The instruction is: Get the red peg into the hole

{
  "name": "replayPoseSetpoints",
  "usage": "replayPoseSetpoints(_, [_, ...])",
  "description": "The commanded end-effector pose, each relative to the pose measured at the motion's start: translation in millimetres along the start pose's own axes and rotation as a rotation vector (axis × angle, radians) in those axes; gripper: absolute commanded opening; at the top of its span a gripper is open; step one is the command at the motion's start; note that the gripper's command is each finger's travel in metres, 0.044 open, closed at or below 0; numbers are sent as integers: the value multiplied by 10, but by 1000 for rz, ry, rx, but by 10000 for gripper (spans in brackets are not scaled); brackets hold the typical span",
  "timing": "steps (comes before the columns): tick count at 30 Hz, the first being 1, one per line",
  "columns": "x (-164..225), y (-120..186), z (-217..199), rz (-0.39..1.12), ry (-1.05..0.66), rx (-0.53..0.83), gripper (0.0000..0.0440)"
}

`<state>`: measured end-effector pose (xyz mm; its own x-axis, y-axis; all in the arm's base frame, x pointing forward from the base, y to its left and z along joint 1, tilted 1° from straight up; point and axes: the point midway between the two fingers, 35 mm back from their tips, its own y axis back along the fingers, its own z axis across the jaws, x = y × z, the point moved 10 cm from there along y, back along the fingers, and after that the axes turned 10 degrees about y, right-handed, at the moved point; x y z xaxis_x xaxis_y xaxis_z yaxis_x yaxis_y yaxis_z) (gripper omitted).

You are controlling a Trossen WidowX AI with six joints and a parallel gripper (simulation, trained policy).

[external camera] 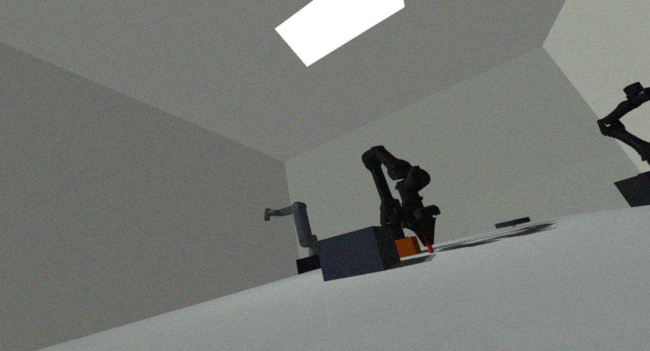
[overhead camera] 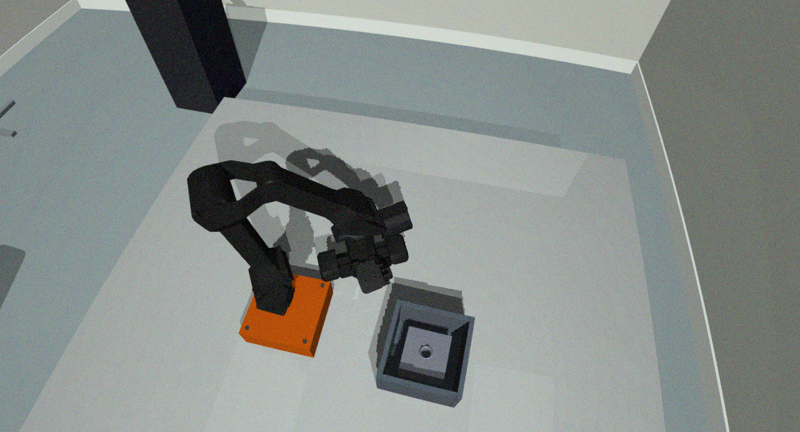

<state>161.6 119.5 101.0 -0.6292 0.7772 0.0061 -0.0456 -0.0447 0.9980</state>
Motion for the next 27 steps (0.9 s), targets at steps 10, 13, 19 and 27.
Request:
replayPoseSetpoints(10, [-94,104,70,5,44,-5,0])
replayPoseSetpoints(13, [-117,180,80,-23,70,-14,0])
replayPoseSetpoints(19, [-182,359,121,-82,121,-34,3])
replayPoseSetpoints(27, [-318,636,206,-161,170,-58,2])
